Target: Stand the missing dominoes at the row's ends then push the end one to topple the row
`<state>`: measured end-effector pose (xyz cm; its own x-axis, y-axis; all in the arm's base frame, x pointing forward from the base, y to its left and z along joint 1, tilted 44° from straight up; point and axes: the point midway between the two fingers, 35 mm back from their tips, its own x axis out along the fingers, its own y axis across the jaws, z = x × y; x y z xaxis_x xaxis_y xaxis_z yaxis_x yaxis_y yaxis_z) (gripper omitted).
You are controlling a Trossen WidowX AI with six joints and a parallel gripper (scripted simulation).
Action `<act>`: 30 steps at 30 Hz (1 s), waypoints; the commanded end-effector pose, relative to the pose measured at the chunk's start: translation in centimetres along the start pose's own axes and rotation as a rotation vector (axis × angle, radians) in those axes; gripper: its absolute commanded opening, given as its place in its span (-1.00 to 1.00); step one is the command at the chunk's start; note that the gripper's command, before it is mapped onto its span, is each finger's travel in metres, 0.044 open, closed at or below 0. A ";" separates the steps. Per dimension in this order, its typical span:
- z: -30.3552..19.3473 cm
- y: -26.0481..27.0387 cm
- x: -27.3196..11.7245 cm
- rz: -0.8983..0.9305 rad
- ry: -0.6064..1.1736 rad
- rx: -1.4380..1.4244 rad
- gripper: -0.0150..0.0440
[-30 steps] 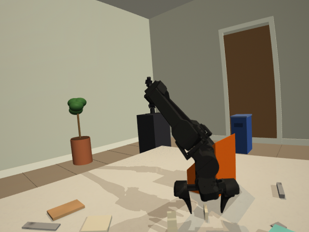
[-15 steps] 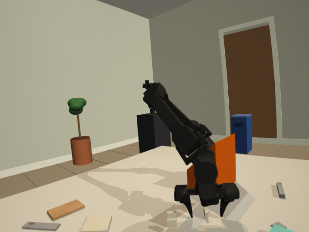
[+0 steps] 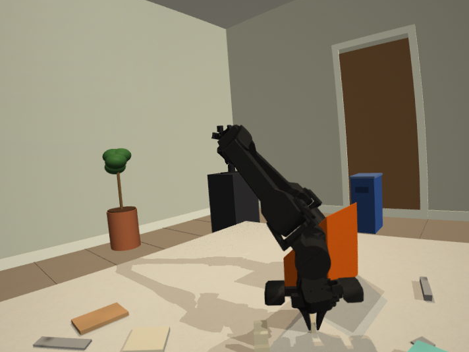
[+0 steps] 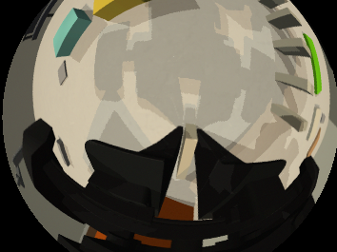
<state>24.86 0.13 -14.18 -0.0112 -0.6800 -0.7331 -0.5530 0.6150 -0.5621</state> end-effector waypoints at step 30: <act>-2.2 -6.5 -16.1 0.070 -0.034 0.126 -0.40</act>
<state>26.41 7.89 0.31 -0.0216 -0.6353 -0.7719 -0.4792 0.6842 -0.5497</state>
